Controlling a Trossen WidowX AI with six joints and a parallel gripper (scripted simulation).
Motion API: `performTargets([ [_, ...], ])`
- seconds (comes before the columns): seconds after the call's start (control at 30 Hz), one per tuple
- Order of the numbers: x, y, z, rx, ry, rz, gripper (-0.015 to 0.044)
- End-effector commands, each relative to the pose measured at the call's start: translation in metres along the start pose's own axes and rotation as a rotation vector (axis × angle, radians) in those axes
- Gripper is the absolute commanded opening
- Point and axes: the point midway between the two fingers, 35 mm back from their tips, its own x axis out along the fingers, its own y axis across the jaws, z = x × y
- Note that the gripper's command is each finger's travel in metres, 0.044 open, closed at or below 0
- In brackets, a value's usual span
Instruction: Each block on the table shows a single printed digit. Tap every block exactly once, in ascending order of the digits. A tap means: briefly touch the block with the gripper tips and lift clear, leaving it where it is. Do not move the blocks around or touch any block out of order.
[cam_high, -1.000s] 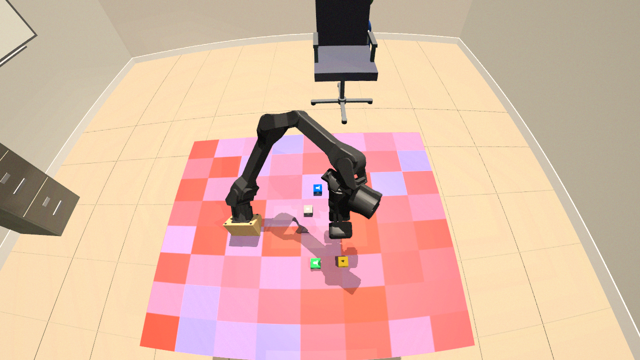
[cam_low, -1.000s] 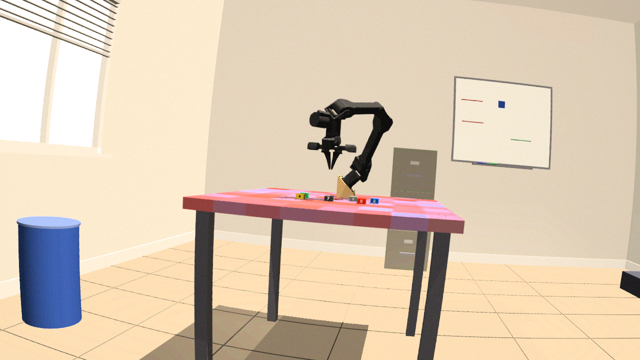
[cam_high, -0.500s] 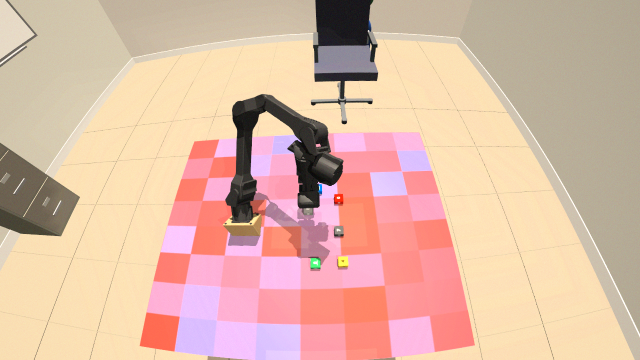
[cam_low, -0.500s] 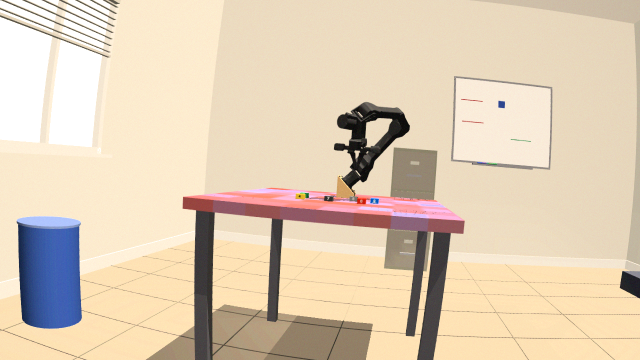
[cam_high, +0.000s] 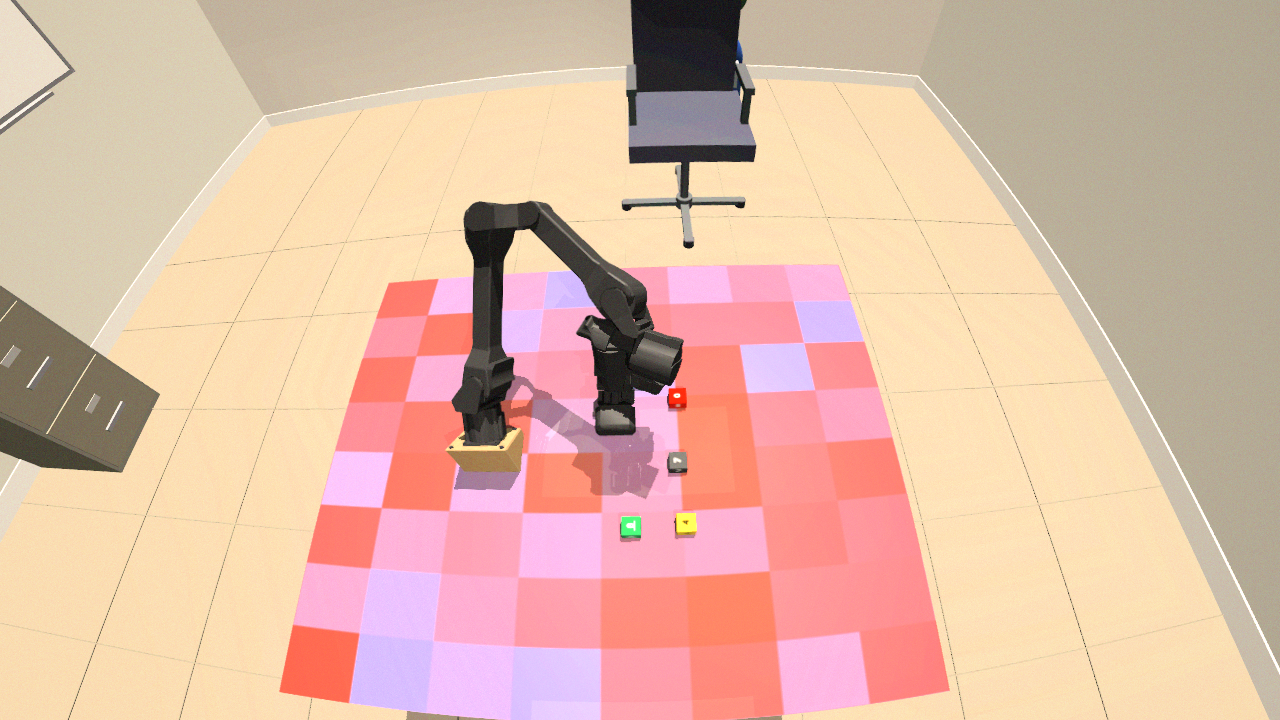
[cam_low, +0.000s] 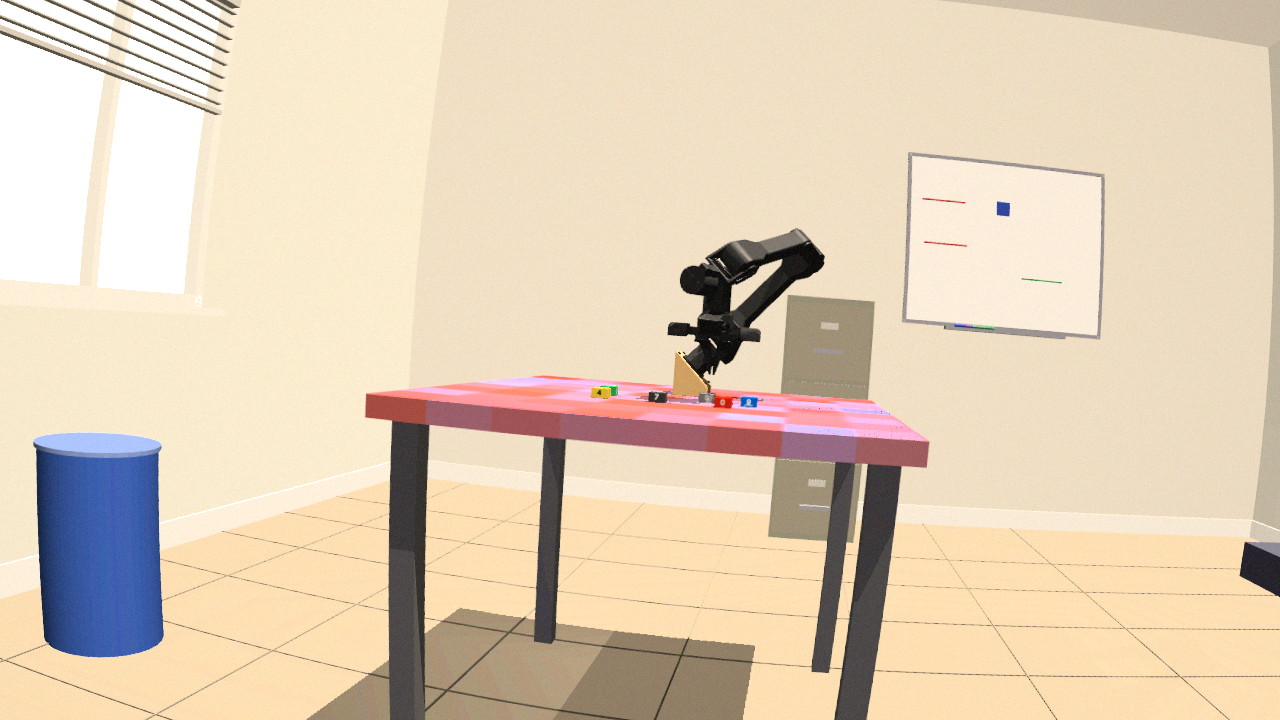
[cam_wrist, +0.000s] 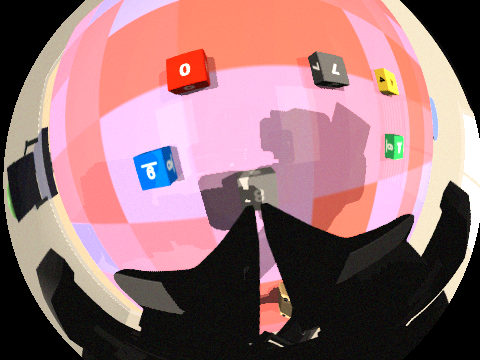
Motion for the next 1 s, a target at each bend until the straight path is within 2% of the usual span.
performTargets([
  [0.0,0.013,0.002,-0.001,0.002,-0.005,0.006,0.002],
  [0.7,0.042,0.002,-0.001,0.002,-0.006,0.008,0.002],
  [0.97,0.038,0.001,-0.001,0.0,-0.008,0.003,0.002],
])
